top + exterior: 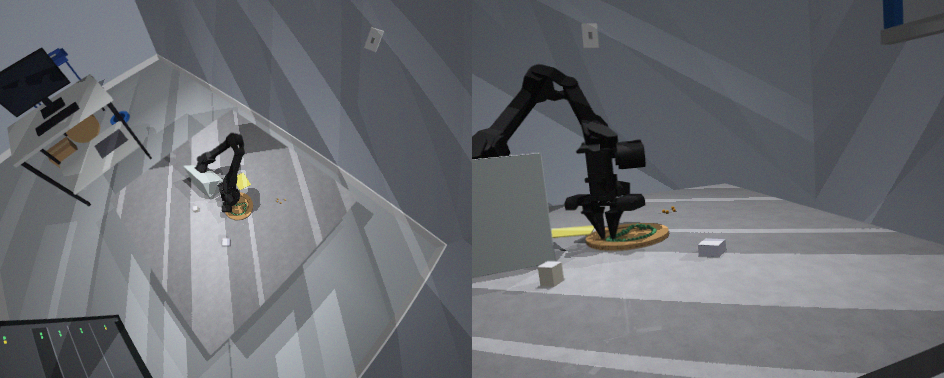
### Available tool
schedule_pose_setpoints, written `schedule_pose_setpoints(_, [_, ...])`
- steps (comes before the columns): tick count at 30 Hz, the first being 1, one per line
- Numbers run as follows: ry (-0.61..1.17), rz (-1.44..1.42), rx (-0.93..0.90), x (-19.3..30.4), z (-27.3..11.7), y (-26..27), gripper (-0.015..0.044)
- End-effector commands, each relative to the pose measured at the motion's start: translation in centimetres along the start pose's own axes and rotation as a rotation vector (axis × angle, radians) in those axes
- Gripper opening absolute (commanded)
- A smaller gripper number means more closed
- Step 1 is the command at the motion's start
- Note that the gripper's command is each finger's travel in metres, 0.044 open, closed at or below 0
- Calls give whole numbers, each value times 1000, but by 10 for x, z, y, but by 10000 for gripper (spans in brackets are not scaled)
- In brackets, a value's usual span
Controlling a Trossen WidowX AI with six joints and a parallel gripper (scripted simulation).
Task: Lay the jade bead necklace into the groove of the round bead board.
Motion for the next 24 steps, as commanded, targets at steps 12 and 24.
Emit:
schedule_pose_setpoints(12, [1,6,-6,0,-5,0,440])
schedule_pose_setpoints(24, [1,6,-6,0,-5,0,440])
Point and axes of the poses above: the point midway between the two fingers, 35 mm back from their tips, its own z axis out along the fingers, its own y axis across the jaws, x = y × z, the point moved 9 cm from there along -z, back along the fingers, and after that the axes turned 14 degrees about -z, right-handed, at the moved point
